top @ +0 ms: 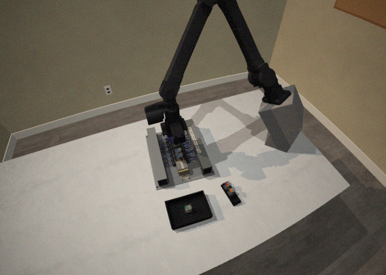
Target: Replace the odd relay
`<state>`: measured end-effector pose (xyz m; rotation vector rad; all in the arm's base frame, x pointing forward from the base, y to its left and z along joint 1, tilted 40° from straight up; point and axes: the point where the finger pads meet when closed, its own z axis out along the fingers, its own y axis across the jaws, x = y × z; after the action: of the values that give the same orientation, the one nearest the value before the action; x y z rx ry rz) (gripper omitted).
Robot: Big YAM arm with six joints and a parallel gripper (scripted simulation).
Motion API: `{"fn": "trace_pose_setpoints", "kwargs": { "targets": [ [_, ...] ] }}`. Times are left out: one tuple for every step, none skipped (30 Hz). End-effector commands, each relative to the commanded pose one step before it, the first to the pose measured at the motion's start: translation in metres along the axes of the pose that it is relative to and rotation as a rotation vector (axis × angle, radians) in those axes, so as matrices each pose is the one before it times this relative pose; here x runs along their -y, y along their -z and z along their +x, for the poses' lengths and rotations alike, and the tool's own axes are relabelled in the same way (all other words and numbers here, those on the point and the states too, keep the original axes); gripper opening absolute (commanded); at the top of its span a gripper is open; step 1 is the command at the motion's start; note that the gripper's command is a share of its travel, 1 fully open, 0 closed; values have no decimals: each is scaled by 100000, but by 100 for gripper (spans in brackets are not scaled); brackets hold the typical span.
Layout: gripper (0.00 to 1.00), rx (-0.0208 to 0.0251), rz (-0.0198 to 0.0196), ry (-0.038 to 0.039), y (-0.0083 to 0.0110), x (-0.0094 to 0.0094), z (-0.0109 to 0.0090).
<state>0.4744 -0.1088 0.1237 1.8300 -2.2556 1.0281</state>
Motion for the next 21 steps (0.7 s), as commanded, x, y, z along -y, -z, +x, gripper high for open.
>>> {"fn": "trace_pose_setpoints", "kwargs": {
  "targets": [
    [0, 1135, 6602, -2036, 1503, 2734, 121],
    [0, -20, -94, 44, -51, -28, 1],
    [0, -24, -111, 51, -60, -33, 2],
    [0, -27, -129, 54, -69, -38, 2],
    [0, -31, -148, 54, -78, -44, 2],
    [0, 0, 0, 0, 0, 0, 0],
    [0, 0, 0, 0, 0, 0, 0],
    [0, -35, -168, 26, -89, -49, 2],
    [0, -39, -190, 33, -99, -56, 3],
    [0, -45, -212, 40, -110, -62, 3],
    [0, -52, -235, 44, -122, -69, 4],
    [0, -58, -244, 40, -127, -72, 8],
    [0, -63, -227, 20, -122, -68, 19],
    [0, -69, -214, 1, -118, -66, 29],
    [0, -72, -201, -12, -114, -63, 35],
    [0, -67, -183, -11, -107, -61, 33],
    [0, -53, -161, 5, -98, -57, 22],
    [0, -24, -129, 43, -84, -53, -1],
    [0, 12, -92, 95, -68, -48, -32],
    [0, 50, -56, 148, -52, -44, -63],
    [0, 78, -29, 189, -40, -40, -87]
  ]
}}
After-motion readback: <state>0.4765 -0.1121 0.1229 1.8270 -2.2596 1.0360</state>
